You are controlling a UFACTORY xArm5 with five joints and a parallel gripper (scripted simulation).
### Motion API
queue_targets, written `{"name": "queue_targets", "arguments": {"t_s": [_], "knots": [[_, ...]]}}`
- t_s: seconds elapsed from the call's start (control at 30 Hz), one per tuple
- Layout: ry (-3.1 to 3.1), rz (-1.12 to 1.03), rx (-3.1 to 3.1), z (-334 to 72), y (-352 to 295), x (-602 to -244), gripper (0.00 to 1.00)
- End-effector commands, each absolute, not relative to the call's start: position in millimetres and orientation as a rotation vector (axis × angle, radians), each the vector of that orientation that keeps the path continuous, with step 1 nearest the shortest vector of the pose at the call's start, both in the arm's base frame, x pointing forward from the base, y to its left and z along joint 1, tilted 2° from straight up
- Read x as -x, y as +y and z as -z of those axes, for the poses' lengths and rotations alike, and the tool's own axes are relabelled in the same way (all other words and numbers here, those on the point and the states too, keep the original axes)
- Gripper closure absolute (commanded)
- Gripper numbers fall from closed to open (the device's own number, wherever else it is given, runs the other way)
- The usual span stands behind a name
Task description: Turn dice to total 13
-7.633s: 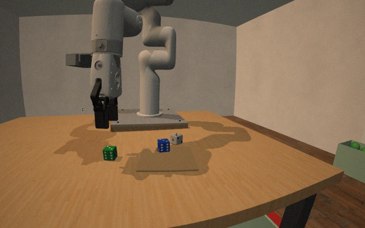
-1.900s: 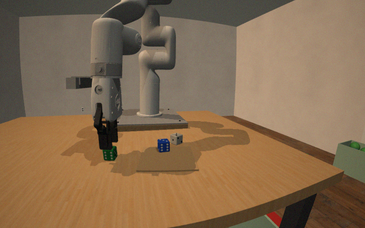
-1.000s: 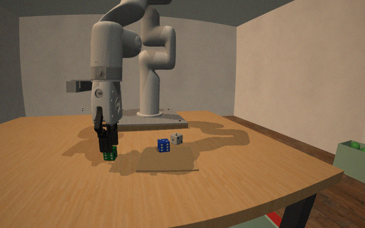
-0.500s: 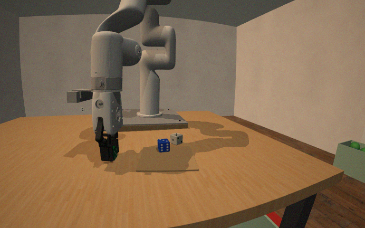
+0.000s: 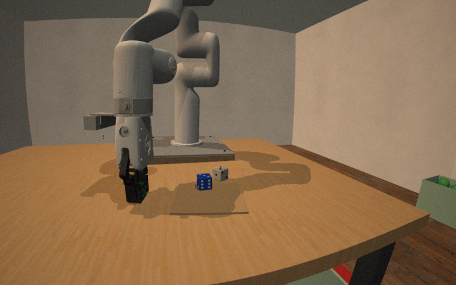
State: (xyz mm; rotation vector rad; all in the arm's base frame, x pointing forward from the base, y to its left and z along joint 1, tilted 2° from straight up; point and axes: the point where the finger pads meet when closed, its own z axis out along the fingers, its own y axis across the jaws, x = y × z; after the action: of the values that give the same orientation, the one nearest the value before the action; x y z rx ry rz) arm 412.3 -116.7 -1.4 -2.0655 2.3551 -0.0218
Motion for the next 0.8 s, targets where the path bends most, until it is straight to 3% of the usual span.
{"name": "queue_targets", "arguments": {"t_s": [0.0,0.73,0.77], "knots": [[2.354,0.026,2.064,0.3,-117.0,-413.5,0.53],[2.354,0.026,2.064,0.3,-117.0,-413.5,0.53],[2.354,0.026,2.064,0.3,-117.0,-413.5,0.73]]}}
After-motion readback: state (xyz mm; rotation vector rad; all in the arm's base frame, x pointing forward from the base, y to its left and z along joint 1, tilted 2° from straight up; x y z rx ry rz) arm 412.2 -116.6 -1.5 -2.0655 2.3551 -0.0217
